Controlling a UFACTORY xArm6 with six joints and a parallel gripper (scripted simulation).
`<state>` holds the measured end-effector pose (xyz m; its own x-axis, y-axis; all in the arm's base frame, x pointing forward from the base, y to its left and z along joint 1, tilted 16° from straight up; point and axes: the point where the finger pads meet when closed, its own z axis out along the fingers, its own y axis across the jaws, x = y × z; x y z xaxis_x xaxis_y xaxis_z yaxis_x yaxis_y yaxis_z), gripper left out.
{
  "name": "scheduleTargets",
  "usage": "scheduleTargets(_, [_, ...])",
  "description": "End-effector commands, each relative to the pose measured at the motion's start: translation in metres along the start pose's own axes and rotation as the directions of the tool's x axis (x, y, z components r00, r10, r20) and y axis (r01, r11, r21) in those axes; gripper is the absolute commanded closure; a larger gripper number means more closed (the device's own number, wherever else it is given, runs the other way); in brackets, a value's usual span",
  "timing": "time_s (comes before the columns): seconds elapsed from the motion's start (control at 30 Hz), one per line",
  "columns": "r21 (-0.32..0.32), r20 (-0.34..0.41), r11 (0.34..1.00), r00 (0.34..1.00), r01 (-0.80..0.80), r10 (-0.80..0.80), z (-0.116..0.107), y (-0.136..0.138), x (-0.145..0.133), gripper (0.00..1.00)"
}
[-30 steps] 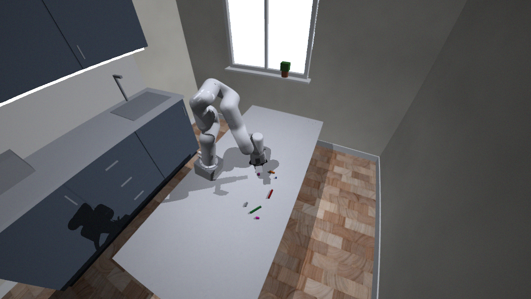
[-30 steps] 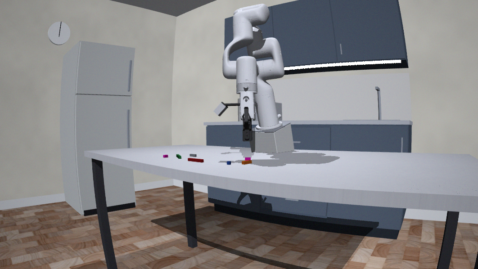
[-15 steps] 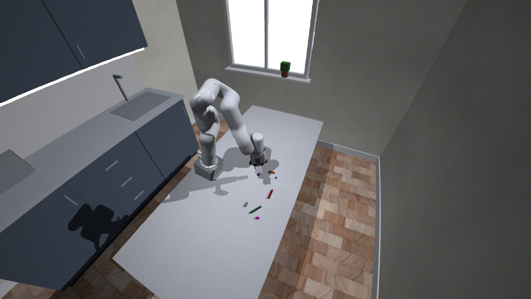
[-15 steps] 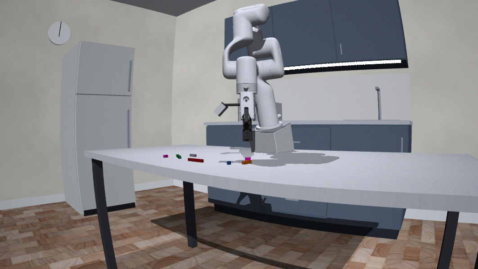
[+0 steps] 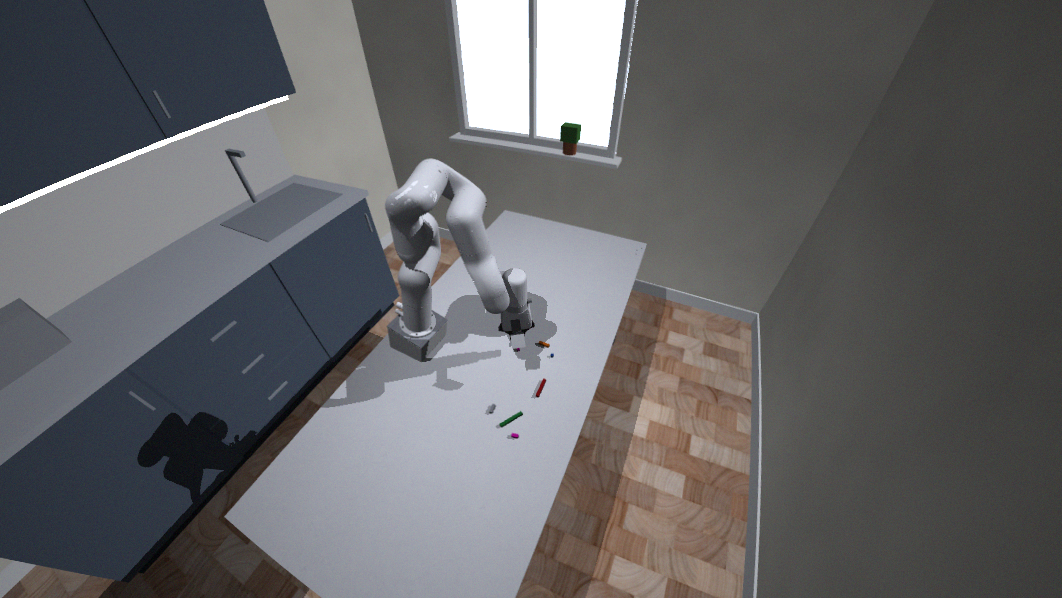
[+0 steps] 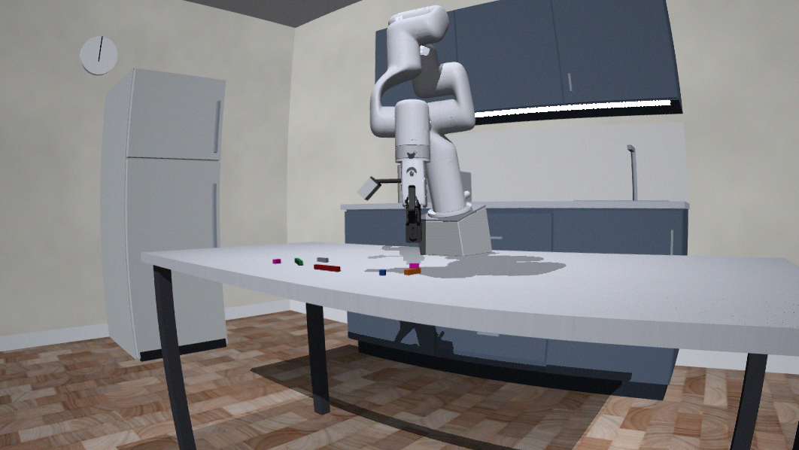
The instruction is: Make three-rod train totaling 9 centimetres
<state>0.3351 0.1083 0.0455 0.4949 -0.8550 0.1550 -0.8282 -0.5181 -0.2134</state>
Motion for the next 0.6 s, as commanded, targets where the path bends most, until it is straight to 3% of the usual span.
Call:
scheduleTargets(0.0, [0.004, -0.003, 1.0, 1.0, 0.0, 0.0, 0.008, -0.001, 0.0, 0.76])
scheduleTargets(0.57, [0.004, -0.003, 1.0, 1.0, 0.0, 0.0, 0.029, -0.002, 0.0, 0.76])
